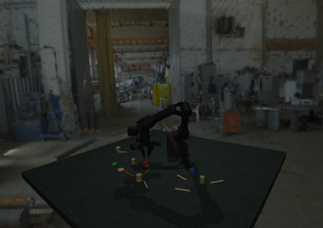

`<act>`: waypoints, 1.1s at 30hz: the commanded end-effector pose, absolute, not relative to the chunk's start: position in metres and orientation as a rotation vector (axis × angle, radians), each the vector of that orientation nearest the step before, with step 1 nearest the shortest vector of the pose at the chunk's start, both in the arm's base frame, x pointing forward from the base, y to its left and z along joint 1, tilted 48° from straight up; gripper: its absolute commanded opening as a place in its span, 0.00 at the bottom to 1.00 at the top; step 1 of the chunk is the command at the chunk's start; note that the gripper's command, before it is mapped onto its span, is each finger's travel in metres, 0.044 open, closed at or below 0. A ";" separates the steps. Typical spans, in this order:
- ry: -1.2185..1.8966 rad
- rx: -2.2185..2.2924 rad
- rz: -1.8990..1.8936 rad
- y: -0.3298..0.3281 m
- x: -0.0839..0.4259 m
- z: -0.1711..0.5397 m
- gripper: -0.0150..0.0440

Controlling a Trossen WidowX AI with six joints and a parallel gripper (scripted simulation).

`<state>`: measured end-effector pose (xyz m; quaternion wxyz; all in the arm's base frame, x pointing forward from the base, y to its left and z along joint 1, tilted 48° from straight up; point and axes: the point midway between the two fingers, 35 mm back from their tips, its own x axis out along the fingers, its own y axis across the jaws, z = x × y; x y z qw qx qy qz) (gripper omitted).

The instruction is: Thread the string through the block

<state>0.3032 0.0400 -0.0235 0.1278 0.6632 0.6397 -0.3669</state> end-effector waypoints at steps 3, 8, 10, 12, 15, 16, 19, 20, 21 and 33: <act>1.858 1.924 -1.053 0.023 0.305 -0.005 0.46; 1.860 1.900 -0.984 0.025 0.306 -0.009 0.46; 1.878 1.797 -0.797 0.023 0.305 -0.012 0.46; 1.884 1.679 -0.599 0.021 0.305 -0.014 0.46; 1.869 1.491 -0.315 0.017 0.303 -0.018 0.46; 1.858 1.427 -0.224 0.016 0.303 -0.019 0.46; 1.808 1.228 0.037 0.013 0.302 -0.022 0.46; 1.786 1.160 0.121 0.012 0.301 -0.024 0.46; 1.762 1.091 0.202 0.011 0.301 -0.025 0.46; 1.502 0.556 0.763 0.001 0.297 -0.035 0.46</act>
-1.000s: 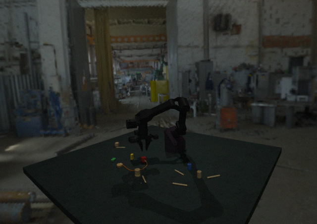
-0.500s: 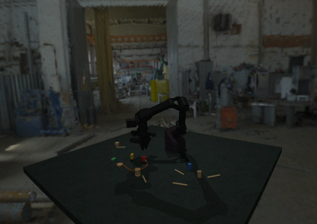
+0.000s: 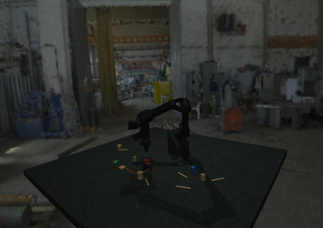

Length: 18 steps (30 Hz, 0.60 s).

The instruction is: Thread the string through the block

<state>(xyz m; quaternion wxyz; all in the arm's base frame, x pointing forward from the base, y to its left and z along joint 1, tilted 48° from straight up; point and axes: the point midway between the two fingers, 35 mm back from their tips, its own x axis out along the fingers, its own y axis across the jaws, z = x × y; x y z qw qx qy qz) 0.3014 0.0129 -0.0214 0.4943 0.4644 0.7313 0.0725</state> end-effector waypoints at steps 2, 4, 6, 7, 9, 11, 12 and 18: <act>1.456 0.480 0.834 0.000 0.296 -0.036 0.46; 1.409 0.404 0.901 -0.001 0.295 -0.038 0.46; 1.358 0.328 0.967 -0.002 0.295 -0.039 0.46; 1.332 0.289 0.999 -0.003 0.294 -0.039 0.46; 1.278 0.212 1.063 -0.004 0.294 -0.040 0.46; 1.222 0.136 1.124 -0.005 0.293 -0.042 0.46; 1.193 0.097 1.154 -0.005 0.293 -0.042 0.46; 1.009 -0.134 1.321 -0.009 0.291 -0.046 0.46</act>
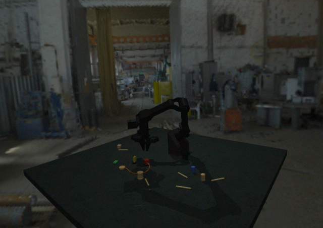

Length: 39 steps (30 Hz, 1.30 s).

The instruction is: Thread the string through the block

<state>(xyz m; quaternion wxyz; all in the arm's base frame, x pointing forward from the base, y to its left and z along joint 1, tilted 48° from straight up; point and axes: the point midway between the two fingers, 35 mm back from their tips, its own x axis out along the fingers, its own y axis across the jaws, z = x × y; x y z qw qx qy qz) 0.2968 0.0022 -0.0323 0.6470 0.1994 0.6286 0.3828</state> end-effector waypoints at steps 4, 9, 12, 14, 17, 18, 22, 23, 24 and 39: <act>0.874 -0.288 1.422 -0.011 0.290 -0.048 0.46; 0.794 -0.375 1.475 -0.011 0.289 -0.049 0.46; 0.794 -0.375 1.475 -0.011 0.289 -0.049 0.46; 0.794 -0.375 1.475 -0.011 0.289 -0.049 0.46; 0.794 -0.375 1.475 -0.011 0.289 -0.049 0.46; 0.794 -0.375 1.475 -0.011 0.289 -0.049 0.46; 0.794 -0.375 1.475 -0.011 0.289 -0.049 0.46; 0.794 -0.375 1.475 -0.011 0.289 -0.049 0.46; 0.794 -0.375 1.475 -0.011 0.289 -0.049 0.46; 0.795 -0.376 1.474 0.000 0.290 -0.060 0.46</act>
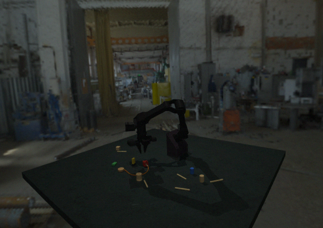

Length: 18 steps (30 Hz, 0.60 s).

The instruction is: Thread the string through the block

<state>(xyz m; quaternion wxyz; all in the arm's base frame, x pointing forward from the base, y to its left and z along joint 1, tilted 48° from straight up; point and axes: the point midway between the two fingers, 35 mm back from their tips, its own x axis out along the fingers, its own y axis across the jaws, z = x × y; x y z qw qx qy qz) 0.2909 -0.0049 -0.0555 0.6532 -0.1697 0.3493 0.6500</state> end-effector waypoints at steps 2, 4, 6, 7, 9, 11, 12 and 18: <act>0.795 -0.377 1.474 0.002 0.290 -0.062 0.46; 0.795 -0.377 1.473 0.005 0.290 -0.064 0.46; 0.795 -0.377 1.473 0.007 0.289 -0.067 0.46; 0.795 -0.377 1.473 0.008 0.289 -0.068 0.46; 0.795 -0.377 1.473 0.011 0.289 -0.070 0.46; 0.795 -0.377 1.473 0.013 0.289 -0.072 0.46; 0.795 -0.377 1.473 0.014 0.289 -0.073 0.46; 0.795 -0.376 1.473 0.022 0.288 -0.080 0.46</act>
